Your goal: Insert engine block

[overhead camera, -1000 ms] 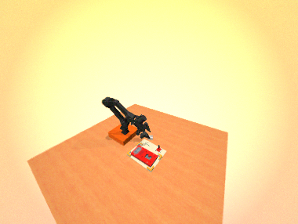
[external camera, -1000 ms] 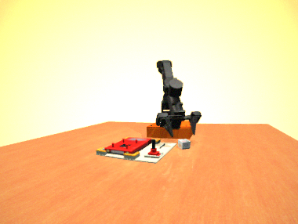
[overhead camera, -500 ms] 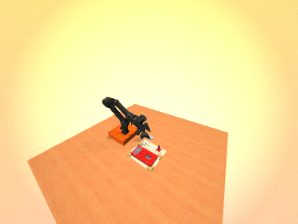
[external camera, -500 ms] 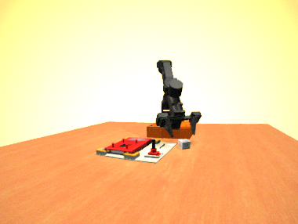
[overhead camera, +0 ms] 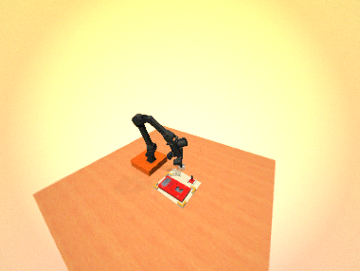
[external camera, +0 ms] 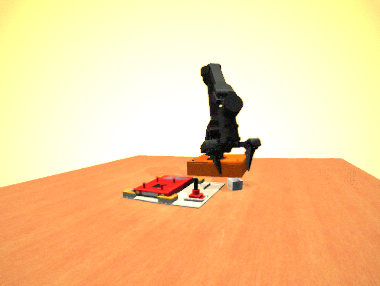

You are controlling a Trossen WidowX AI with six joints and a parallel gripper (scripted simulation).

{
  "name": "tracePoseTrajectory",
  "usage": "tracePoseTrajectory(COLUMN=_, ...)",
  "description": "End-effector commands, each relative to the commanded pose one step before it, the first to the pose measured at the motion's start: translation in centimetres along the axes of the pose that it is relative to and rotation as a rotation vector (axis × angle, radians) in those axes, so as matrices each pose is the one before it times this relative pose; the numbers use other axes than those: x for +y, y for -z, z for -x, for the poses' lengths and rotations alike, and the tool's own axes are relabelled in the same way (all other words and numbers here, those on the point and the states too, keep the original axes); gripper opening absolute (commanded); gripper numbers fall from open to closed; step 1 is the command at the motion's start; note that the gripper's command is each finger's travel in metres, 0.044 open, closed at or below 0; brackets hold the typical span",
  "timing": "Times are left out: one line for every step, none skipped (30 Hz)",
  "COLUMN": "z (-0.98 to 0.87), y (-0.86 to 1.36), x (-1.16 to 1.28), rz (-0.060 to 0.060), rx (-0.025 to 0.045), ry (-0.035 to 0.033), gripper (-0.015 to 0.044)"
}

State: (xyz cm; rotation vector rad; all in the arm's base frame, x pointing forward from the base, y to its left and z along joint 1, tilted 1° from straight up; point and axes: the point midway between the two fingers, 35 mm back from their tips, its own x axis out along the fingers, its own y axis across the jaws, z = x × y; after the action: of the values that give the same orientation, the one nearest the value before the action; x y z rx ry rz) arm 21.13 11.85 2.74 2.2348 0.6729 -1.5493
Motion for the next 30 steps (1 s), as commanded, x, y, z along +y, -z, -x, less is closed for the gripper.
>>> tracePoseTrajectory(z=0.223, y=0.451, x=0.03, rz=-0.0044, rx=-0.1256, ry=-0.0063, gripper=0.044)
tracePoseTrajectory(z=0.112, y=0.11, x=-0.009, rz=0.0004, rx=-0.03313, ry=-0.00112, gripper=0.044)
tracePoseTrajectory(z=0.122, y=0.104, x=-0.01, rz=0.0006, rx=-0.03313, ry=-0.00132, gripper=0.044)
tracePoseTrajectory(z=0.132, y=0.098, x=-0.01, rz=0.0008, rx=-0.03312, ry=-0.00152, gripper=0.044)
tracePoseTrajectory(z=0.141, y=0.092, x=-0.01, rz=0.0009, rx=-0.03303, ry=-0.00172, gripper=0.044)
tracePoseTrajectory(z=0.151, y=0.086, x=-0.01, rz=0.0011, rx=-0.03303, ry=-0.00192, gripper=0.044)
tracePoseTrajectory(z=0.128, y=0.063, x=-0.008, rz=0.001, rx=-0.0265, ry=-0.00169, gripper=0.044)
tracePoseTrajectory(z=0.08, y=0.036, x=-0.005, rz=0.0006, rx=-0.0159, ry=-0.00107, gripper=0.044)
tracePoseTrajectory(z=0.027, y=0.011, x=-0.002, rz=0.0002, rx=-0.0053, ry=-0.00037, gripper=0.044)
tracePoseTrajectory(z=0.0, y=0.0, x=0.0, rz=0.0, rx=0.0, ry=0.0, gripper=0.044)
tracePoseTrajectory(z=0.0, y=0.0, x=0.0, rz=0.0, rx=0.0, ry=0.0, gripper=0.044)
tracePoseTrajectory(z=0.0, y=0.0, x=0.0, rz=0.0, rx=0.0, ry=0.0, gripper=0.044)
tracePoseTrajectory(z=0.0, y=0.0, x=0.0, rz=0.0, rx=0.0, ry=0.0, gripper=0.044)
tracePoseTrajectory(z=0.006, y=0.104, x=-0.048, rz=0.0, rx=0.00007, ry=0.00019, gripper=0.044)
tracePoseTrajectory(z=0.005, y=0.104, x=-0.048, rz=0.0, rx=0.00007, ry=0.00019, gripper=0.044)
tracePoseTrajectory(z=0.0, y=0.0, x=0.0, rz=0.0, rx=0.0, ry=0.0, gripper=0.044)
tracePoseTrajectory(z=-0.122, y=0.003, x=0.0, rz=0.0, rx=0.0, ry=0.0, gripper=0.044)
tracePoseTrajectory(z=-0.365, y=0.006, x=0.0, rz=0.0, rx=-0.00001, ry=-0.00001, gripper=0.044)
tracePoseTrajectory(z=-0.545, y=-0.002, x=0.0, rz=0.0, rx=-0.00003, ry=-0.00001, gripper=0.044)
tracePoseTrajectory(z=-0.361, y=-0.009, x=0.0, rz=0.0, rx=-0.00003, ry=-0.00001, gripper=0.044)
tracePoseTrajectory(z=-0.12, y=-0.004, x=0.0, rz=0.0, rx=-0.00001, ry=0.0, gripper=0.044)
tracePoseTrajectory(z=0.0, y=0.0, x=0.0, rz=0.0, rx=0.0, ry=0.0, gripper=0.044)
tracePoseTrajectory(z=0.0, y=0.0, x=0.0, rz=0.0, rx=0.0, ry=0.0, gripper=0.044)
tracePoseTrajectory(z=-0.026, y=0.001, x=0.0, rz=0.0, rx=0.0, ry=0.0, gripper=0.044)
tracePoseTrajectory(z=-0.079, y=0.004, x=0.0, rz=0.0, rx=0.0, ry=0.0, gripper=0.044)
tracePoseTrajectory(z=-0.132, y=0.006, x=0.0, rz=0.0, rx=0.0, ry=0.0, gripper=0.044)
tracePoseTrajectory(z=-0.162, y=0.007, x=0.0, rz=0.0, rx=-0.00001, ry=0.0, gripper=0.044)
tracePoseTrajectory(z=-0.162, y=0.005, x=0.0, rz=0.0, rx=-0.00001, ry=0.0, gripper=0.044)
tracePoseTrajectory(z=-0.162, y=0.004, x=0.0, rz=0.0, rx=-0.00001, ry=0.0, gripper=0.044)
tracePoseTrajectory(z=-0.162, y=0.003, x=0.0, rz=0.0, rx=-0.00001, ry=0.0, gripper=0.044)
